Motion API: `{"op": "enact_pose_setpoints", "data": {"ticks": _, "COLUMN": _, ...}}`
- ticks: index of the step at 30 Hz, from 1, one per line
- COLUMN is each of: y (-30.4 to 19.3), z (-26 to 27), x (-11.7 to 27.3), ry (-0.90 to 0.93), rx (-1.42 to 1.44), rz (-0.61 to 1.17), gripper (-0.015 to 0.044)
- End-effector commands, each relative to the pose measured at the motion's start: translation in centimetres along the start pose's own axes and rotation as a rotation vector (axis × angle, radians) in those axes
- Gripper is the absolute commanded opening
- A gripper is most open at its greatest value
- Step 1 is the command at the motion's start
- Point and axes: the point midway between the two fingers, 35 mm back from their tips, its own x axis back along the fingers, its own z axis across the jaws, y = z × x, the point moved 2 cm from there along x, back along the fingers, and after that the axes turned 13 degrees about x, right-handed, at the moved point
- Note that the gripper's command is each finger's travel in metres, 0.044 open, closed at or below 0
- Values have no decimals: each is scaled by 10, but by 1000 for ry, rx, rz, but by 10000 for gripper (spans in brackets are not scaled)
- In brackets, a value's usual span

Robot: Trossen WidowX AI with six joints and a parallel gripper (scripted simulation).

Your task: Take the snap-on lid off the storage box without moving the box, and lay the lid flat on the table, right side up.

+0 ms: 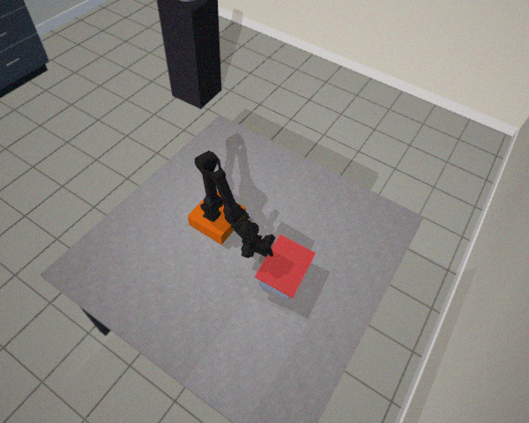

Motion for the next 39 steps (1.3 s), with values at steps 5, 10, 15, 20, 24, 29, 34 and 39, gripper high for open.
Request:
{"op": "enact_pose_setpoints", "data": {"ticks": 5, "y": 0, "z": 1, "x": -1, "ry": 0, "rx": 0, "rz": -2, "gripper": 0}}
{"op": "enact_pose_setpoints", "data": {"ticks": 10, "y": 0, "z": 1, "x": -1, "ry": 0, "rx": 0, "rz": -2, "gripper": 0}}
{"op": "enact_pose_setpoints", "data": {"ticks": 15, "y": 0, "z": 1, "x": -1, "ry": 0, "rx": 0, "rz": -2, "gripper": 0}}
{"op": "enact_pose_setpoints", "data": {"ticks": 20, "y": 1, "z": 2, "x": -2, "ry": 0, "rx": 0, "rz": -2, "gripper": 0}}
{"op": "enact_pose_setpoints", "data": {"ticks": 24, "y": 1, "z": 2, "x": -2, "ry": 0, "rx": 0, "rz": -2, "gripper": 0}}
{"op": "enact_pose_setpoints", "data": {"ticks": 29, "y": 1, "z": 2, "x": -2, "ry": 0, "rx": 0, "rz": -2, "gripper": 0}}
{"op": "enact_pose_setpoints", "data": {"ticks": 34, "y": 1, "z": 6, "x": 2, "ry": -3, "rx": -4, "rz": -7, "gripper": 0}}
{"op": "enact_pose_setpoints", "data": {"ticks": 39, "y": 2, "z": 12, "x": 6, "ry": -3, "rx": -4, "rz": -7, "gripper": 0}}
